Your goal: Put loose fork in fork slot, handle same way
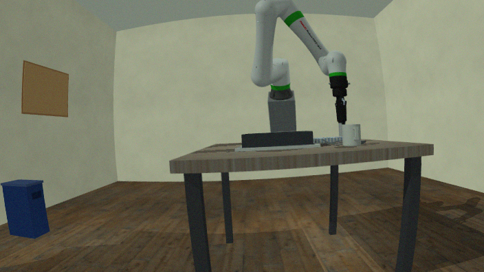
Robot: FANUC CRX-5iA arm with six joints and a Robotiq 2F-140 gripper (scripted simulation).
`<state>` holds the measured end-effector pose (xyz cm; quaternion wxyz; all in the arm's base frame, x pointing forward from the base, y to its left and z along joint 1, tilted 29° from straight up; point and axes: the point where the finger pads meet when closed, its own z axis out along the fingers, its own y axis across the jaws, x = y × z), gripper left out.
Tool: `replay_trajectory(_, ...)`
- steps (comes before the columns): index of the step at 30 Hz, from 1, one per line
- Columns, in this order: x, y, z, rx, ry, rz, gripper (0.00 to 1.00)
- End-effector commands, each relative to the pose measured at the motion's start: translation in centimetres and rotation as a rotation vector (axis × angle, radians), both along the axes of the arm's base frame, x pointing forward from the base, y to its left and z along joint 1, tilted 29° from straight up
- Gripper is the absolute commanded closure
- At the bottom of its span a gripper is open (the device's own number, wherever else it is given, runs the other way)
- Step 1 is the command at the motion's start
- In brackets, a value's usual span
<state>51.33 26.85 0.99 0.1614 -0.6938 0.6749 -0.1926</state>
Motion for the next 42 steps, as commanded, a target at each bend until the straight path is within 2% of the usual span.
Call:
replay_trajectory(1, 0.0, 0.0, 0.0, 0.000, 0.000, 0.000, 0.82)
replay_trajectory(29, 0.1, 0.0, -0.2, 0.000, 0.000, 0.000, 0.82)
replay_trajectory(42, 0.7, 0.0, -1.3, 0.000, 0.000, 0.000, 0.82)
